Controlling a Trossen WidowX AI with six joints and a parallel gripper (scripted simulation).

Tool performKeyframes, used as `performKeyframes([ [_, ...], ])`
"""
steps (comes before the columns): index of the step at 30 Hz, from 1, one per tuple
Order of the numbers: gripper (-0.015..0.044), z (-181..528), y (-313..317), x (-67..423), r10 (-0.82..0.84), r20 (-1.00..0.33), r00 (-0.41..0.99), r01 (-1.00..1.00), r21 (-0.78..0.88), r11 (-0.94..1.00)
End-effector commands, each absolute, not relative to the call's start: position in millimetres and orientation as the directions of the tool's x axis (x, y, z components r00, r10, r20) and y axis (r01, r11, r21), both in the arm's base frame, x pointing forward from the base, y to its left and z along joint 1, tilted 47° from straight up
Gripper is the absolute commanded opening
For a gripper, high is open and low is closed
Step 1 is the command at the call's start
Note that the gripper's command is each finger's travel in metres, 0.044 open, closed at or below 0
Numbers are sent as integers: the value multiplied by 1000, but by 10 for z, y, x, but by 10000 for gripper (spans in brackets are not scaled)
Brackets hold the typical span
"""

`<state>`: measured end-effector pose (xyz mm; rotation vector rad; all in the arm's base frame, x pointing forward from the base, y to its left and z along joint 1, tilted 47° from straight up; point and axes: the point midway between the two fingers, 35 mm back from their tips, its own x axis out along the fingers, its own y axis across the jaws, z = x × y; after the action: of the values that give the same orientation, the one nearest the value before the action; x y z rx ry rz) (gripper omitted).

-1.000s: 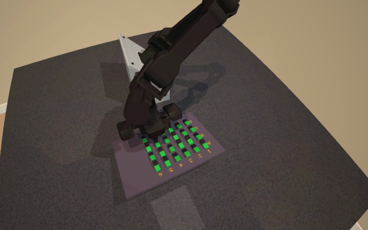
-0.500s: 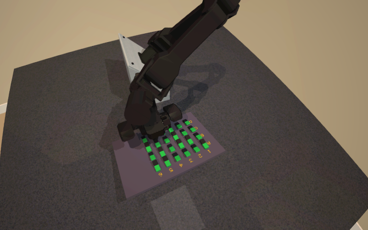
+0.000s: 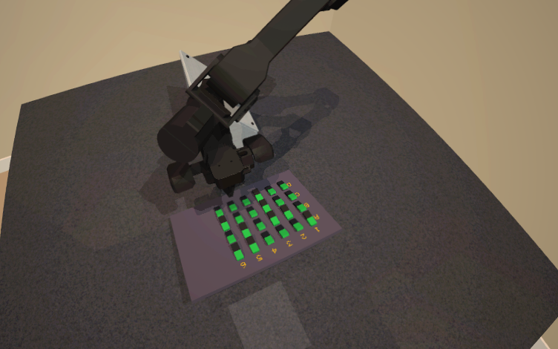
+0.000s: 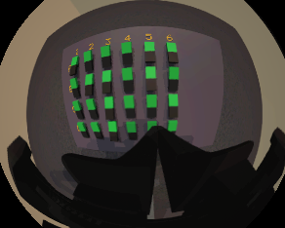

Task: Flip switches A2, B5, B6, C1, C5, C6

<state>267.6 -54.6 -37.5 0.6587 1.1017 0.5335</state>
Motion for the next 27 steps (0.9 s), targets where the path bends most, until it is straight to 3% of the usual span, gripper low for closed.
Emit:
performKeyframes([
  [1, 0, -331, -600, 2640, 689, -632, 355, -75, 715, 695],
  [8, 0, -545, -811, 2662, 688, -633, 355, -76, 713, 697],
  [27, 0, -833, -486, 2816, 684, -623, 380, -78, 715, 694],
])
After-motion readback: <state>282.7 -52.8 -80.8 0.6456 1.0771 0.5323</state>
